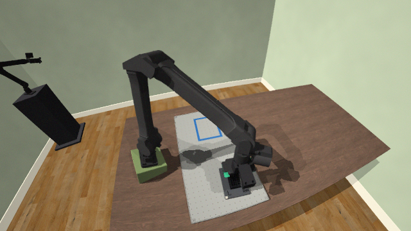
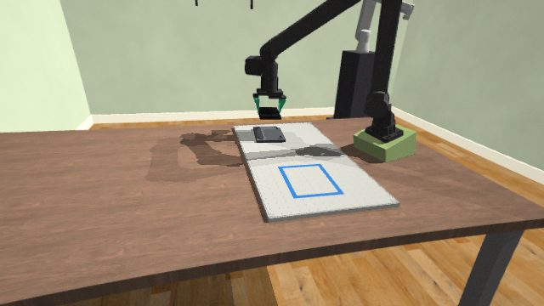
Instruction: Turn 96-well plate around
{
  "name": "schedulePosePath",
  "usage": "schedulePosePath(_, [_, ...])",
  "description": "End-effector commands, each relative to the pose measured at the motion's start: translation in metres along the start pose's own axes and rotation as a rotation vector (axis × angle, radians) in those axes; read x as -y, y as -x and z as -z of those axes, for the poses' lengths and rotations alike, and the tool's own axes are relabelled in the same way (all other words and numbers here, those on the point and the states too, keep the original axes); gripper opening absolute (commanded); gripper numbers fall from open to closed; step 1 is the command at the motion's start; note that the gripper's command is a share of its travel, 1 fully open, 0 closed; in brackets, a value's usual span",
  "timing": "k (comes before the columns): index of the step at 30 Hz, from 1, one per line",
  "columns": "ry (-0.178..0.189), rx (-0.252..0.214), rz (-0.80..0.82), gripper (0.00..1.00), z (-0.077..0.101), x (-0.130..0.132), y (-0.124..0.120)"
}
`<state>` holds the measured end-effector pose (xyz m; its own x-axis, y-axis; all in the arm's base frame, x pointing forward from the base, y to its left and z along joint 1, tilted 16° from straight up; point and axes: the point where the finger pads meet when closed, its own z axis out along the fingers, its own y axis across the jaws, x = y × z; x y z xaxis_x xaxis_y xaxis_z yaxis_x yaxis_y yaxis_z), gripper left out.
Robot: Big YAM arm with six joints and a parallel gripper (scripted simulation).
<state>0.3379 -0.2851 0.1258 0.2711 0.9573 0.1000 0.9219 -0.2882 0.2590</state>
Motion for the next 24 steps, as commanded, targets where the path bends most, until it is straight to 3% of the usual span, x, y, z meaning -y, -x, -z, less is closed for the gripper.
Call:
schedulePosePath(1, [0.014, 0.008, 0.011, 0.0, 0.012, -0.006, 0.003])
schedulePosePath(14, [0.014, 0.008, 0.011, 0.0, 0.012, -0.006, 0.003])
schedulePosePath(15, [0.013, 0.005, 0.06, 0.0, 0.012, -0.002, -0.01])
schedulePosePath(24, [0.032, 0.02, 0.309, 0.0, 0.011, -0.001, -0.036])
